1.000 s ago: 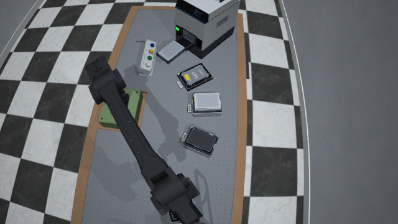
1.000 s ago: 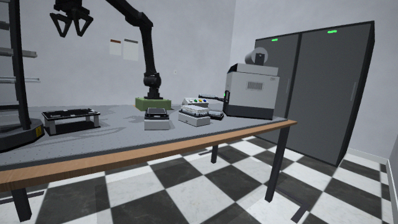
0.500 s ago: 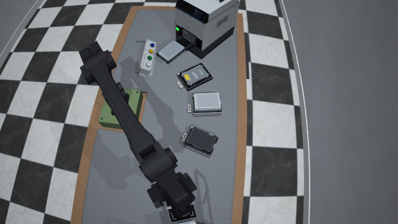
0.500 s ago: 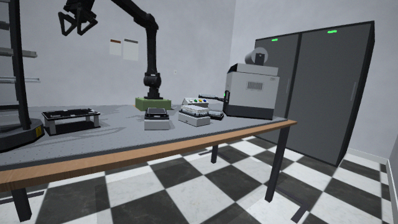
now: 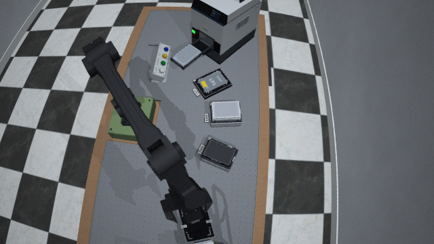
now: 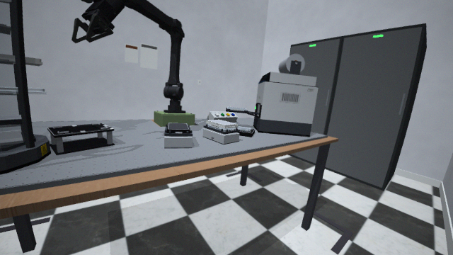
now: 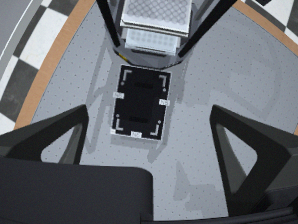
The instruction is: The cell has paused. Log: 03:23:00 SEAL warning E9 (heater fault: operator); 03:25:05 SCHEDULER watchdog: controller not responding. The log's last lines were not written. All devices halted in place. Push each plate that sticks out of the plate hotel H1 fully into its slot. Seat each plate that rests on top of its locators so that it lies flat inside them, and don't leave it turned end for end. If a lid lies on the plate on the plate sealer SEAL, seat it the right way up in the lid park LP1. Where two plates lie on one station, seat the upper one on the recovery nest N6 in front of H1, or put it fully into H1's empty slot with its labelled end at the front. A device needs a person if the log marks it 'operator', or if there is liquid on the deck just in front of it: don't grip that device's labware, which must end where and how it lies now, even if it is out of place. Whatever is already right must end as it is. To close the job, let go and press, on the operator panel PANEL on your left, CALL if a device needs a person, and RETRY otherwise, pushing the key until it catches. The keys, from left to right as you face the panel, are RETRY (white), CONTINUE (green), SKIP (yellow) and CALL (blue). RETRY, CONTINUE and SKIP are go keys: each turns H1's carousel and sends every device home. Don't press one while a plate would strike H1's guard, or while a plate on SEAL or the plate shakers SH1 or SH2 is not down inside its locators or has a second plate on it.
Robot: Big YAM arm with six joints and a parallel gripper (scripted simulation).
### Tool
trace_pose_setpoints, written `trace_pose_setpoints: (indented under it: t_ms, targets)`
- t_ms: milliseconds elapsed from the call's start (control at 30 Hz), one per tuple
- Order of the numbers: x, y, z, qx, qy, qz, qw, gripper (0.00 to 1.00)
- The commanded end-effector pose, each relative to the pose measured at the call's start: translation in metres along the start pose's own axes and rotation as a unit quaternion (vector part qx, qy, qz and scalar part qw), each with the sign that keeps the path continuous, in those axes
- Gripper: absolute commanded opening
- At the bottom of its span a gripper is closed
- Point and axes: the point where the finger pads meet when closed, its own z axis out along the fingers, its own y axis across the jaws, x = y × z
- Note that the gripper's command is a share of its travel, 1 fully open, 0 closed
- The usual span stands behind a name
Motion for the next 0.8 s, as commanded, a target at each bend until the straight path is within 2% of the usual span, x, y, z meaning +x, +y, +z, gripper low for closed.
trace_pose_setpoints:
  t_ms: [0, 100, 167, 400, 633, 733, 767]
  targets:
    - [-0.012, 0.008, -0.016, -0.006, -0.065, 0.022, 0.998, 1.00]
    - [-0.012, 0.008, -0.017, -0.001, -0.098, 0.033, 0.995, 1.00]
    - [-0.012, 0.008, -0.017, -0.001, -0.098, 0.033, 0.995, 1.00]
    - [-0.012, 0.008, -0.017, 0.012, -0.174, 0.058, 0.983, 1.00]
    - [-0.012, 0.008, -0.017, 0.025, -0.248, 0.077, 0.965, 1.00]
    - [-0.012, 0.008, -0.016, 0.025, -0.248, 0.077, 0.965, 1.00]
    - [-0.008, 0.005, -0.002, 0.032, -0.237, 0.076, 0.968, 1.00]
